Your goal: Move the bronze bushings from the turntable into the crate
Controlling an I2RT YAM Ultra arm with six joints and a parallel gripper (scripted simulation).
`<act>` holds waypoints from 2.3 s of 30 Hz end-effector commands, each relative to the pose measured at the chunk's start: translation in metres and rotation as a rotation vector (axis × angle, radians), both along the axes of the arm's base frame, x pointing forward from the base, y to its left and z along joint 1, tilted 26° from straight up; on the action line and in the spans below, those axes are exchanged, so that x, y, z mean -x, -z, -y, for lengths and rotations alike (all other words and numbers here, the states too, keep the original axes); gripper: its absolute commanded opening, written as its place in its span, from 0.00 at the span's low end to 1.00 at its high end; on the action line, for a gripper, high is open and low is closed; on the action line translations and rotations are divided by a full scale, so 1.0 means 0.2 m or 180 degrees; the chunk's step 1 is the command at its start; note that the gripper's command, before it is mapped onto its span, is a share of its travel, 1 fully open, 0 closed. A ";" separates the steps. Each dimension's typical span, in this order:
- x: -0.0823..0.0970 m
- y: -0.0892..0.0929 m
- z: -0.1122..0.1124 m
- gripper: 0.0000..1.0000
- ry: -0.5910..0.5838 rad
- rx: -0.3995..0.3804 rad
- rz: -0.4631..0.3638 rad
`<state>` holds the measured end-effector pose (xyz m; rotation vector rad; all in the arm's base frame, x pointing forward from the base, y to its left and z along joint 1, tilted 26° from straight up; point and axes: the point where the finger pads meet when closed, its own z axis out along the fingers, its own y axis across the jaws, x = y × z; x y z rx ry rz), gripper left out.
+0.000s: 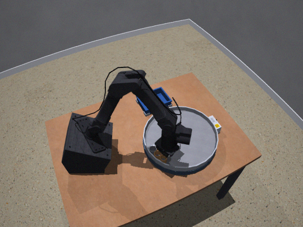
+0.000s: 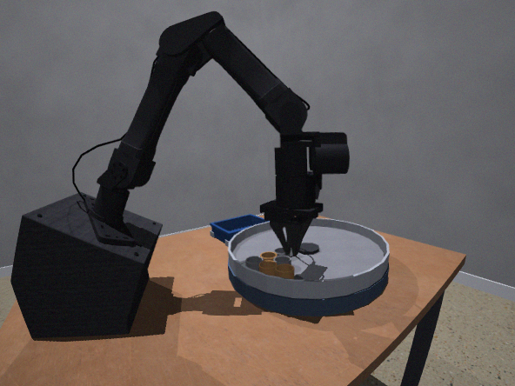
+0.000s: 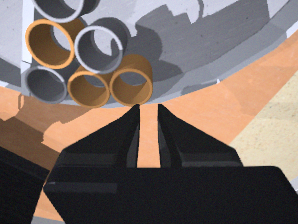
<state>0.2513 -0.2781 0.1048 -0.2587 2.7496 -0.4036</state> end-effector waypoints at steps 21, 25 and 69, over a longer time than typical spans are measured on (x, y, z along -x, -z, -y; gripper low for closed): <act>0.00 -0.03 -0.01 0.15 -0.0041 0.0039 0.0071; -0.01 -0.04 -0.02 0.15 -0.0044 0.0039 0.0074; -0.04 -0.09 0.01 0.15 -0.0050 0.0099 0.0126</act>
